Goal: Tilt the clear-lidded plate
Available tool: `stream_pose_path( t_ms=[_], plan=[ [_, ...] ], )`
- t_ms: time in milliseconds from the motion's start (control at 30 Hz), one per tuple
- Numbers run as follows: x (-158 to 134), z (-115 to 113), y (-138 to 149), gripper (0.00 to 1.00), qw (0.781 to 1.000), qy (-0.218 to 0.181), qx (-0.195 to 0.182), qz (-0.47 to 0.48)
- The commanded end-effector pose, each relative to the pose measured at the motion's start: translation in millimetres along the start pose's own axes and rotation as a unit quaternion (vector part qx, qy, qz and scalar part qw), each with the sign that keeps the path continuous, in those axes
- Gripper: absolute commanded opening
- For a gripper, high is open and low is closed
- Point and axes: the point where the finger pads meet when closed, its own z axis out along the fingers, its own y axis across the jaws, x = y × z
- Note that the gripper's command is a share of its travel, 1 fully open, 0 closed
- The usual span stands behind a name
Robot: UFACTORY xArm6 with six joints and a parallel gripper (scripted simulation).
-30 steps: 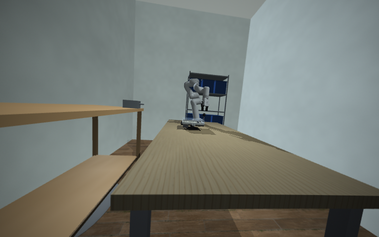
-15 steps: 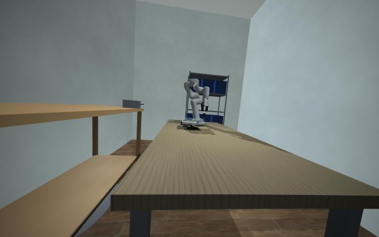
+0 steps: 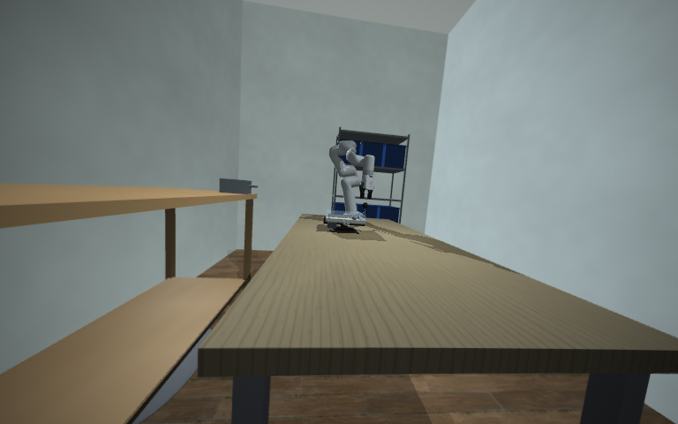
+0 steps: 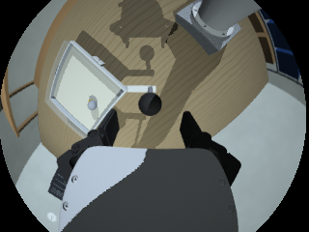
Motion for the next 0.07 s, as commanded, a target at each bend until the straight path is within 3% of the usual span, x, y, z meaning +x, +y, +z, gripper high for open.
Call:
stream_pose_path(
  t_ms=[0, 33],
  plan=[
    [-1.0, -1.2, -0.5, 1.0, 1.0, -0.002, 0.001, 0.0],
    [-1.0, -1.2, -0.5, 1.0, 1.0, -0.002, 0.001, 0.0]
  ],
)
